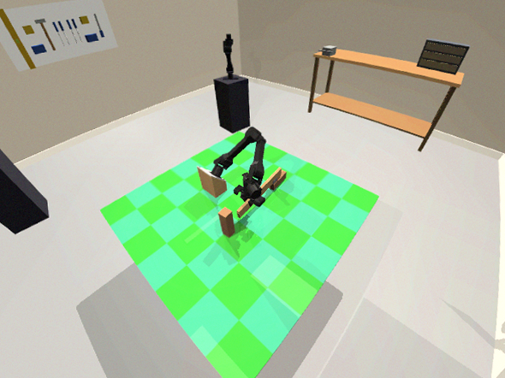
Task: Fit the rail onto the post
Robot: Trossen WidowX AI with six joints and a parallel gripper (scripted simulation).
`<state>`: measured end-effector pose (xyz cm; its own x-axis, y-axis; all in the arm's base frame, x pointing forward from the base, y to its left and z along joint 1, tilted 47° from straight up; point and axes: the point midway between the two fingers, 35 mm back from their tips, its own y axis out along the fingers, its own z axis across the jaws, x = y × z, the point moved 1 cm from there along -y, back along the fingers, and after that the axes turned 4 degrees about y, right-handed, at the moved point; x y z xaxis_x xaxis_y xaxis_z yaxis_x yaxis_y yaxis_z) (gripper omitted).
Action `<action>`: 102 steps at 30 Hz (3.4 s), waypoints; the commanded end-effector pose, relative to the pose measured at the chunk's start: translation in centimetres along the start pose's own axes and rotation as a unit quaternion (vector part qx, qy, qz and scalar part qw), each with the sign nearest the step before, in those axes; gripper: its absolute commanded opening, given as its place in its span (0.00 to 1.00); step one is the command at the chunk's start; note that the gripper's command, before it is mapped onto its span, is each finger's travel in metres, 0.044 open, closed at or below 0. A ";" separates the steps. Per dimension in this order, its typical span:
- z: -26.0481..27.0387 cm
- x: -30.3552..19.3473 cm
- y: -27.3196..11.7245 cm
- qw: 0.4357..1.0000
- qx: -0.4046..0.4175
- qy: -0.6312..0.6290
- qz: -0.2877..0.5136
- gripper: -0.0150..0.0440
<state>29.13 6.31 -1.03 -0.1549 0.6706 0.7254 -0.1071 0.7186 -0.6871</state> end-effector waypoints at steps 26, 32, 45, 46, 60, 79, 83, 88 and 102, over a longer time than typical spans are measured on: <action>-0.1 -0.1 -1.6 1.000 -0.004 0.001 0.000 0.25; -0.1 -0.1 -1.3 1.000 -0.004 0.001 0.000 0.25; 0.0 -0.1 -1.3 1.000 -0.004 0.001 0.000 0.25; 0.0 -0.1 -1.4 1.000 -0.004 0.001 0.000 0.25; 0.0 -0.1 -1.3 1.000 -0.004 0.001 0.000 0.25; 0.0 -0.5 -1.3 1.000 -0.004 0.001 0.000 0.25; 0.0 -0.6 -1.4 1.000 -0.004 0.001 0.000 0.25; 0.0 -0.7 -1.4 1.000 -0.004 0.001 0.000 0.25; -0.1 -1.2 -1.5 1.000 -0.004 0.001 0.001 0.25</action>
<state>29.43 4.78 -0.84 -0.1545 0.6702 0.7259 -0.1046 0.7195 -0.6866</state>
